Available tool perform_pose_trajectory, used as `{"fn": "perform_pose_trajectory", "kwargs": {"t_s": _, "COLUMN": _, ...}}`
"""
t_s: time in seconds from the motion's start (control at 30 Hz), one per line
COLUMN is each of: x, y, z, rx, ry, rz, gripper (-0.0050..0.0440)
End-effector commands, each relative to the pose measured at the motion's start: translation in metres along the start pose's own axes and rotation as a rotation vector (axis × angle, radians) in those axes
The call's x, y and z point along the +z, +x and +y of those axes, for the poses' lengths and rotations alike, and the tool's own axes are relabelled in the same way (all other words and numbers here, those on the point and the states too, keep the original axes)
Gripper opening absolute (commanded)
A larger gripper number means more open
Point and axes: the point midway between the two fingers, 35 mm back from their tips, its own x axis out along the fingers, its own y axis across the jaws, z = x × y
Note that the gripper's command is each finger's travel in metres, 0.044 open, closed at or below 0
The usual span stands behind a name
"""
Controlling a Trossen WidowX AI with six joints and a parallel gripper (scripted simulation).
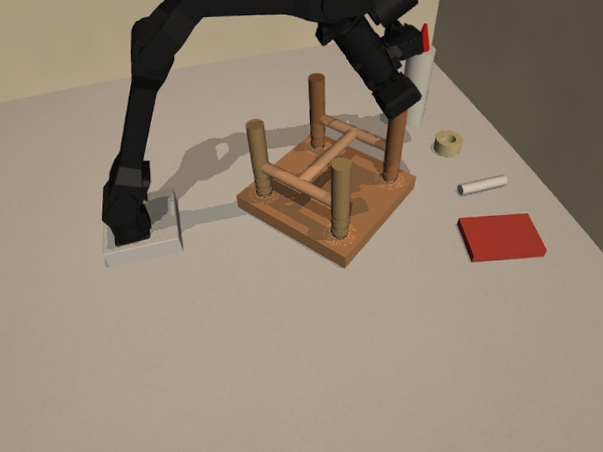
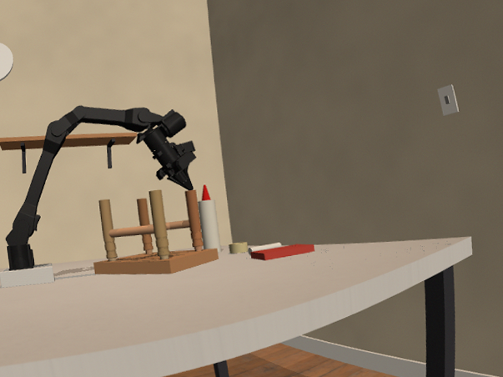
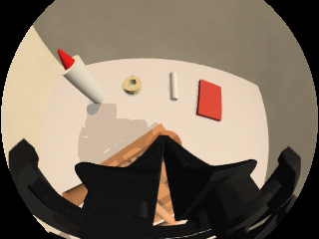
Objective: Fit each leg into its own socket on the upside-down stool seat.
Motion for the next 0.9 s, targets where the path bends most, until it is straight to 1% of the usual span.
{"fn": "perform_pose_trajectory", "kwargs": {"t_s": 0.0, "x": -0.007, "y": 0.007, "z": -0.004, "rx": -0.009, "ry": 0.004, "rz": 0.041, "gripper": 0.0000}}
{"fn": "perform_pose_trajectory", "kwargs": {"t_s": 0.7, "x": 0.010, "y": -0.018, "z": -0.004, "rx": -0.009, "ry": 0.005, "rz": 0.008, "gripper": 0.0000}}
{"fn": "perform_pose_trajectory", "kwargs": {"t_s": 0.8, "x": 0.010, "y": -0.018, "z": -0.004, "rx": -0.009, "ry": 0.005, "rz": 0.007, "gripper": 0.0000}}
{"fn": "perform_pose_trajectory", "kwargs": {"t_s": 0.83, "x": 0.005, "y": -0.016, "z": -0.003, "rx": -0.009, "ry": 0.004, "rz": 0.022, "gripper": 0.0000}}
{"fn": "perform_pose_trajectory", "kwargs": {"t_s": 0.87, "x": -0.001, "y": -0.022, "z": -0.001, "rx": -0.006, "ry": 0.000, "rz": 0.033, "gripper": 0.0000}}
